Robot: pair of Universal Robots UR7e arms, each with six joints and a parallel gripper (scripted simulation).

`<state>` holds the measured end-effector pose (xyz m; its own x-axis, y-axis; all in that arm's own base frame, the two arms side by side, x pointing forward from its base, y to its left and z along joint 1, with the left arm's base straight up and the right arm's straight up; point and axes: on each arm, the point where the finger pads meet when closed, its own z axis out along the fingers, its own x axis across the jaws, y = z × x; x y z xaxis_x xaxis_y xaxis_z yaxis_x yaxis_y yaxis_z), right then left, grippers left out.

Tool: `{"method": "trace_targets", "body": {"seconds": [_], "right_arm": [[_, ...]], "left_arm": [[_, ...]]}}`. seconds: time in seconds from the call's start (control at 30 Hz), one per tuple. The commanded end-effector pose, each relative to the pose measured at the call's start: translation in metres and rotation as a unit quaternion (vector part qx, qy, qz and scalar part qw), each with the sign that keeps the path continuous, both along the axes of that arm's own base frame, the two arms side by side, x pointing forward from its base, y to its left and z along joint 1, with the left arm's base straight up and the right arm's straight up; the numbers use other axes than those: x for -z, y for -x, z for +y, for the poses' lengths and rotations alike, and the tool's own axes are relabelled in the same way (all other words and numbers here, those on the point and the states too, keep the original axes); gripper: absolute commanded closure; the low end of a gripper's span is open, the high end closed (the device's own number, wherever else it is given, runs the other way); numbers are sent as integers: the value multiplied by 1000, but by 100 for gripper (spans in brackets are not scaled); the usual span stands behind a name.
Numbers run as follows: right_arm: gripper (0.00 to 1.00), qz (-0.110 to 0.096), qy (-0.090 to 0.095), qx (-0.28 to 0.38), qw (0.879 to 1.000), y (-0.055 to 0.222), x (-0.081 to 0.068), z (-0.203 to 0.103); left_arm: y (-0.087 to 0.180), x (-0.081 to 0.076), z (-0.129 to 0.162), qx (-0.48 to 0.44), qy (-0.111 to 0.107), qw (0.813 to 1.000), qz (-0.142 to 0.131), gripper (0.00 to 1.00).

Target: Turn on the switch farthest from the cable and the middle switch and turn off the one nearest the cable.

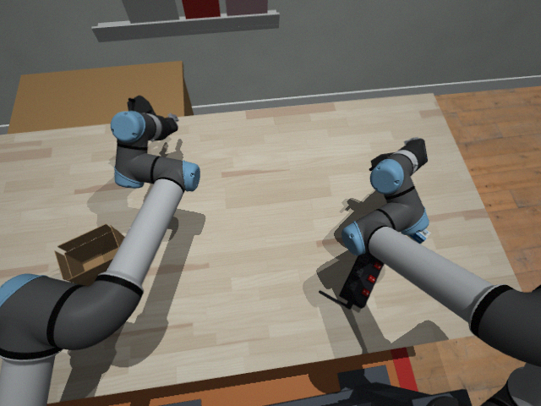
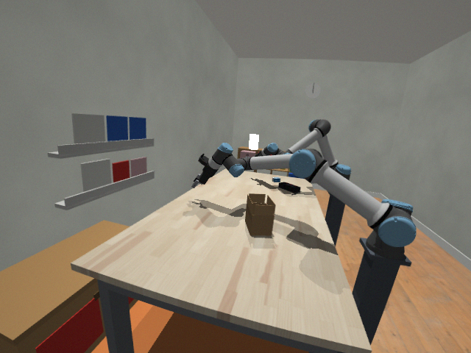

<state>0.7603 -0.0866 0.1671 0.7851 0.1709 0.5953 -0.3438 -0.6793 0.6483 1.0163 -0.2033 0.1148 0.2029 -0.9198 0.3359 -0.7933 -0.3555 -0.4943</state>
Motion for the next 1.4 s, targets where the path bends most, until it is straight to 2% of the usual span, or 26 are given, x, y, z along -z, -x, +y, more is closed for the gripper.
{"method": "trace_targets", "body": {"seconds": [0.0, 0.83, 1.1, 1.37], "right_arm": [[0, -1, 0, 0, 1000, 0, -1, 0], [0, -1, 0, 0, 1000, 0, -1, 0], [0, -1, 0, 0, 1000, 0, -1, 0], [0, -1, 0, 0, 1000, 0, -1, 0]], "left_arm": [[0, -2, 0, 0, 0, 1000, -1, 0], [0, -3, 2, -3, 1, 1000, -1, 0], [0, -4, 11, -12, 5, 1000, 2, 0], [1, -7, 36, -39, 15, 999, 9, 0]]}}
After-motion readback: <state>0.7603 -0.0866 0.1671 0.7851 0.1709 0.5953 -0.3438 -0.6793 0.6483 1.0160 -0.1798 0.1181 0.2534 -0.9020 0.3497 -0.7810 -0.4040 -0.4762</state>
